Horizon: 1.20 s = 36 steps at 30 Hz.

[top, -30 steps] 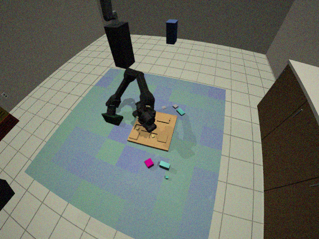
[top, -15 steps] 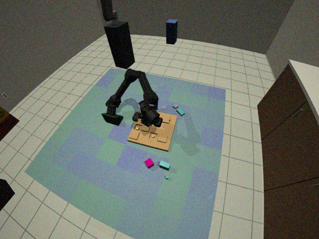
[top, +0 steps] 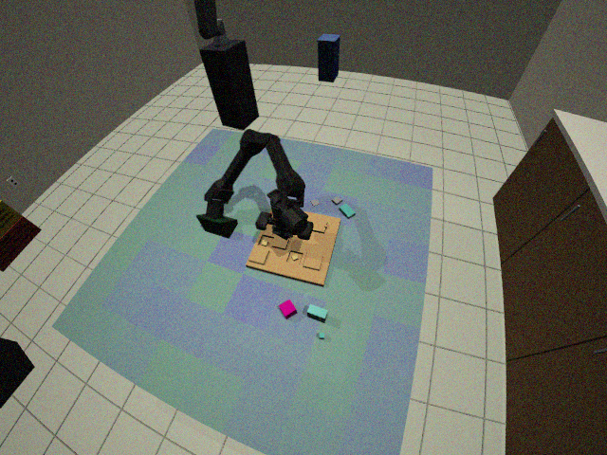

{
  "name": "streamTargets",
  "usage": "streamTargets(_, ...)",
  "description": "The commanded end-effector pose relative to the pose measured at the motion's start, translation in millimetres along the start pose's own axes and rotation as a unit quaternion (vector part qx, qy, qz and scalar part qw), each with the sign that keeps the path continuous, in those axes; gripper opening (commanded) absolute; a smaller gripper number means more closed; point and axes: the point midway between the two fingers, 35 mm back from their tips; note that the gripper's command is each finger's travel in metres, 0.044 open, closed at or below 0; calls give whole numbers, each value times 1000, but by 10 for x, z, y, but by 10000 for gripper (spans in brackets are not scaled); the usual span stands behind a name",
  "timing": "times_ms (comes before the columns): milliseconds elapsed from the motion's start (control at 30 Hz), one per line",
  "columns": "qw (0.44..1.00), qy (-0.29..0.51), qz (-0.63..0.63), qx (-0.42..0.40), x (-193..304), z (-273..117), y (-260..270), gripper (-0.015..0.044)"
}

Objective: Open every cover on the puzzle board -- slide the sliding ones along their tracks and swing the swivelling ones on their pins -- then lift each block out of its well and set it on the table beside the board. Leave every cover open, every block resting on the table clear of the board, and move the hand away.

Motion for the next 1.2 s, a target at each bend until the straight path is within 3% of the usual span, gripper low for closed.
streamTargets(0, 1000, -2, -2, 1, -5, 0, -4, 0)
streamTargets(1167, 1000, -1, -2, 1, -1, 281, -20, 0)
Point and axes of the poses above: the point midway between the two fingers, 35 mm back from their tips, its own z axis out along the fingers, its own y axis across the jaws, x = y × z, and after that the axes turned 10 degrees about -z, right-handed
